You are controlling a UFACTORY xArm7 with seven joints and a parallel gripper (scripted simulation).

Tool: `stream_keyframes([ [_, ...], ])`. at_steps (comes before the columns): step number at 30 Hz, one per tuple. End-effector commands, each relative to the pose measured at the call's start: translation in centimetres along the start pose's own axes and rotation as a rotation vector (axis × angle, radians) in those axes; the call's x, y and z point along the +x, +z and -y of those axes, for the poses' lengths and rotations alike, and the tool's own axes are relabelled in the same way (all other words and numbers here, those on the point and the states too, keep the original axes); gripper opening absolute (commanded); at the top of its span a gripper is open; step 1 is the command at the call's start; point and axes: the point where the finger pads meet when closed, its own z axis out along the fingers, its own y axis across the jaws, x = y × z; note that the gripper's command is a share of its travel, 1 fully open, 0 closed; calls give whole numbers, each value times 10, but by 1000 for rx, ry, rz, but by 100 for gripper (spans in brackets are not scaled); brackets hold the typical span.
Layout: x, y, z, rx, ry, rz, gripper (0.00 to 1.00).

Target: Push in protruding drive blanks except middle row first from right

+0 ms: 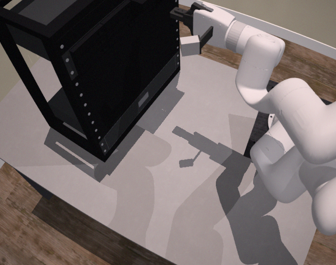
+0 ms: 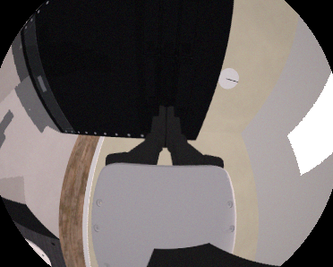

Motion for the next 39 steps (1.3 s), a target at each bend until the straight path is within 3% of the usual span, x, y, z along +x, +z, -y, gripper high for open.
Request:
stream_keyframes([
  [1,1,-4,-2,-1,-1,-1,0],
  [7,1,-9,-28,-1,-1,-1,0],
  [13,1,-8,-30,-1,-1,-1,0],
  [25,1,42,-31,-1,-1,-1,0],
  [39,1,45,-31,-1,-1,-1,0],
])
